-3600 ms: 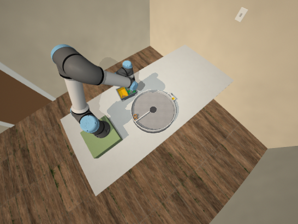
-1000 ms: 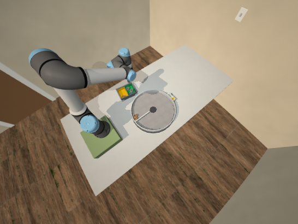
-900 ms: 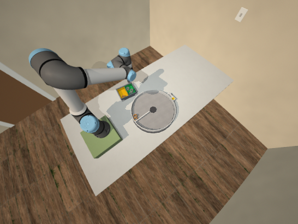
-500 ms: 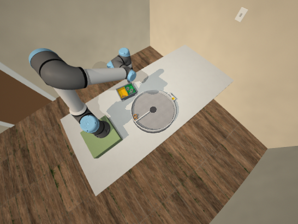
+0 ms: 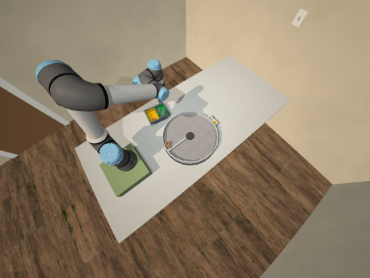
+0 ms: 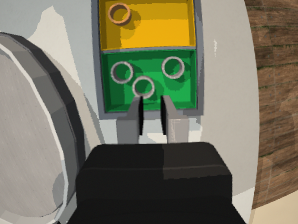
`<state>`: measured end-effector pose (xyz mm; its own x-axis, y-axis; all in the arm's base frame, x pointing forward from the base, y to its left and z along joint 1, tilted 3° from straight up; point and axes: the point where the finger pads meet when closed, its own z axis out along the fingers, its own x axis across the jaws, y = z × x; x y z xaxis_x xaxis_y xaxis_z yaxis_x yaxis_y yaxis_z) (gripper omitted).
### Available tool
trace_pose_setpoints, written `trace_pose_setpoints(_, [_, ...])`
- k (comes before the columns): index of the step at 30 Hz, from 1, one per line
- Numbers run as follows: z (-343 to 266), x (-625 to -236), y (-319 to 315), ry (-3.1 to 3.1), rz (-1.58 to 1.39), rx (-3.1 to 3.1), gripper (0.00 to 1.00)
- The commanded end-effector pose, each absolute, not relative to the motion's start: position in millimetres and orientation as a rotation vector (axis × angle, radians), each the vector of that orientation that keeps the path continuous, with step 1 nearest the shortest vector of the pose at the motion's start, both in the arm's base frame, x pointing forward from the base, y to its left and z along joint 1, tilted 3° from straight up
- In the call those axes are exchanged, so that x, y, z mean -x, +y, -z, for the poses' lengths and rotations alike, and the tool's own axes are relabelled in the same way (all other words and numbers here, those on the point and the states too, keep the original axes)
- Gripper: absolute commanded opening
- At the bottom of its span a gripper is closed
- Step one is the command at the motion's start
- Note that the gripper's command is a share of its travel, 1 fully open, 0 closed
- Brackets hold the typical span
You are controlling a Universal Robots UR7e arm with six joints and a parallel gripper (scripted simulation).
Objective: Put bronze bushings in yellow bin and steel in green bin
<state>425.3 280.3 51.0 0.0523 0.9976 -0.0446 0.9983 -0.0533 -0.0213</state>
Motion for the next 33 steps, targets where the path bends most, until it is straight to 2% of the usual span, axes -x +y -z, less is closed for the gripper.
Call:
trace_pose_setpoints(1, [-52, -426, 280, 2.150, 0.071, -2.267, 0.42])
trace_pose_setpoints(31, [-52, -426, 280, 2.150, 0.071, -2.267, 0.42])
trace_pose_setpoints(33, [-52, -418, 260, 2.154, 0.071, -2.264, 0.40])
